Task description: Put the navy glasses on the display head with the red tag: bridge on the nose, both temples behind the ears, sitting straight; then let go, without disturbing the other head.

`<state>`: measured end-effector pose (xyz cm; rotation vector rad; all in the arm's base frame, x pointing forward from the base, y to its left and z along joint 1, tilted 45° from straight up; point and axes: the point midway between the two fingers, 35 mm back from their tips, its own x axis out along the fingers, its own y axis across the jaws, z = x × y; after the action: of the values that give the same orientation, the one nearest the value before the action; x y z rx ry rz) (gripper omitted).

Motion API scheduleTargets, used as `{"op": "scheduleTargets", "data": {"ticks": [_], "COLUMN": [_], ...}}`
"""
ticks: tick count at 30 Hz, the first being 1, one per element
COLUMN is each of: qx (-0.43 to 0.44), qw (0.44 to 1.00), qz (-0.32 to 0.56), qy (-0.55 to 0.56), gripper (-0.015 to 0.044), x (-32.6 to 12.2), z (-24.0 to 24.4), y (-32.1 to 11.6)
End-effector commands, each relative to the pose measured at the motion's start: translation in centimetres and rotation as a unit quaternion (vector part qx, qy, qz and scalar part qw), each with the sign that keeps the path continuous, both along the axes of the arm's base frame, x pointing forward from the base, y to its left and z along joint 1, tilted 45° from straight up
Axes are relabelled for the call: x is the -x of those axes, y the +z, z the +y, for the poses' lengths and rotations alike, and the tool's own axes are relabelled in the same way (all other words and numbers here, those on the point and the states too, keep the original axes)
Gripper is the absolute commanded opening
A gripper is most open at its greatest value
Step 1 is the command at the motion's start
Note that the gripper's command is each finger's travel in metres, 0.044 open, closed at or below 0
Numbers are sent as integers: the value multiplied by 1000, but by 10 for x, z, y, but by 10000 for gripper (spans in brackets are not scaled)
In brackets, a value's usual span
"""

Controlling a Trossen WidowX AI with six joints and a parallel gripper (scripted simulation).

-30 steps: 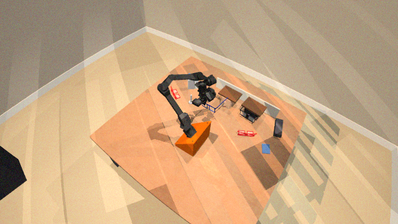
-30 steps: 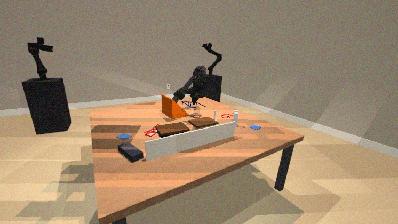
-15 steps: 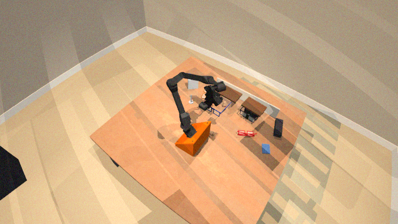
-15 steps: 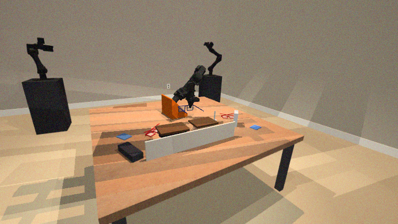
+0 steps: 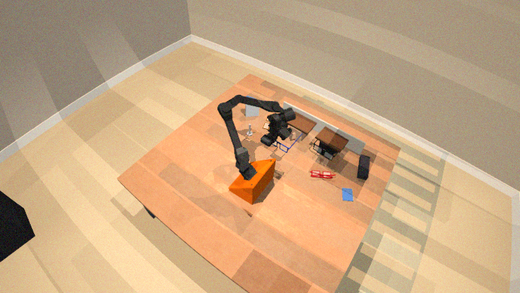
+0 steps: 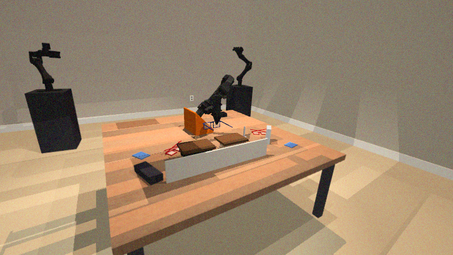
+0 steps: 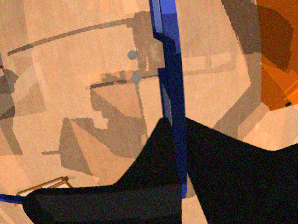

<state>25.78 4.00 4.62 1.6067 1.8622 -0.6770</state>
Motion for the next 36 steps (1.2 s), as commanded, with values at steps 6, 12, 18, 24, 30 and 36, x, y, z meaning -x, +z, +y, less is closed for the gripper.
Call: {"op": "scheduleTargets", "data": {"ticks": [6,12,18,24,30,36], "qx": [5,5,5,2,1,1], "qw": [1000,1000,1000,1000,1000,1000], "qz": [8,8,8,8,8,8], "qy": [3,3,3,3,3,3], "gripper": [0,0,0,0,0,0], "x": [3,3,4,4,5,6], "z": [7,10,13,16,19,22], "y": [-7,-10,-14,-18,-22,-25]}}
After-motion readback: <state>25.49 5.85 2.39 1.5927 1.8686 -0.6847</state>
